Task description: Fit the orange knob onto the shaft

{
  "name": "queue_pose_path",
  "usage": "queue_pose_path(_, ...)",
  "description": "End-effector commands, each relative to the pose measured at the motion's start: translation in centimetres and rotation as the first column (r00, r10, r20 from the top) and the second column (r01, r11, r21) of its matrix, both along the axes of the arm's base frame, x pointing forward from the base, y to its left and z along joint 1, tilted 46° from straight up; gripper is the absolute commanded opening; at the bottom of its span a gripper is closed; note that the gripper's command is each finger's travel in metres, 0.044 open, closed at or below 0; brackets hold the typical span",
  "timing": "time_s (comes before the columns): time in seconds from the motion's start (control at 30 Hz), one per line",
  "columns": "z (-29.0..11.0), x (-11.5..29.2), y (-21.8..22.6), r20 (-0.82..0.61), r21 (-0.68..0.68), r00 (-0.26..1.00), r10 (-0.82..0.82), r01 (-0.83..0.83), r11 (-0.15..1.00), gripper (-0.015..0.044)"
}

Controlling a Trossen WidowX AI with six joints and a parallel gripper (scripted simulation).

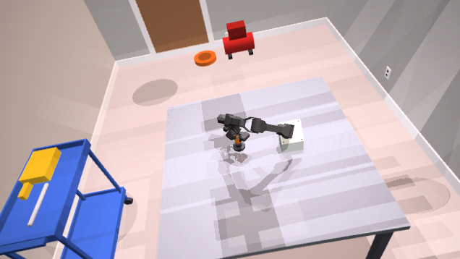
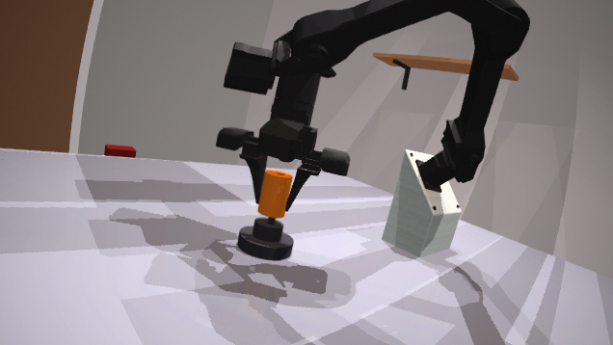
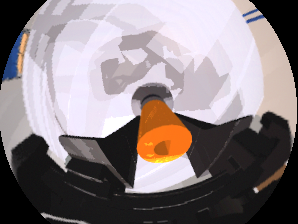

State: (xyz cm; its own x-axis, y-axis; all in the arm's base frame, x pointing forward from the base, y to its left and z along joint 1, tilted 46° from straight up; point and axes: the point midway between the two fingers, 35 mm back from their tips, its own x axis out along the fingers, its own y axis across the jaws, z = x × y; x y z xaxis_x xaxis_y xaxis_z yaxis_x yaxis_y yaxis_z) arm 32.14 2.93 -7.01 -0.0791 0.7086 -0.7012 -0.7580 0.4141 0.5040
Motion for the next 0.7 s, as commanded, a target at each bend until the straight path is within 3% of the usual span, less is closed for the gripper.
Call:
queue_pose_path(0.0, -0.19, -0.02, 0.22, 0.001, 0.004, 1.000, -0.003, 0.003, 1.000, 0.0000)
queue_pose_path(0.67, -0.98, -0.17, 1.01, 0.006, -0.001, 1.000, 0.001, -0.001, 1.000, 0.0000)
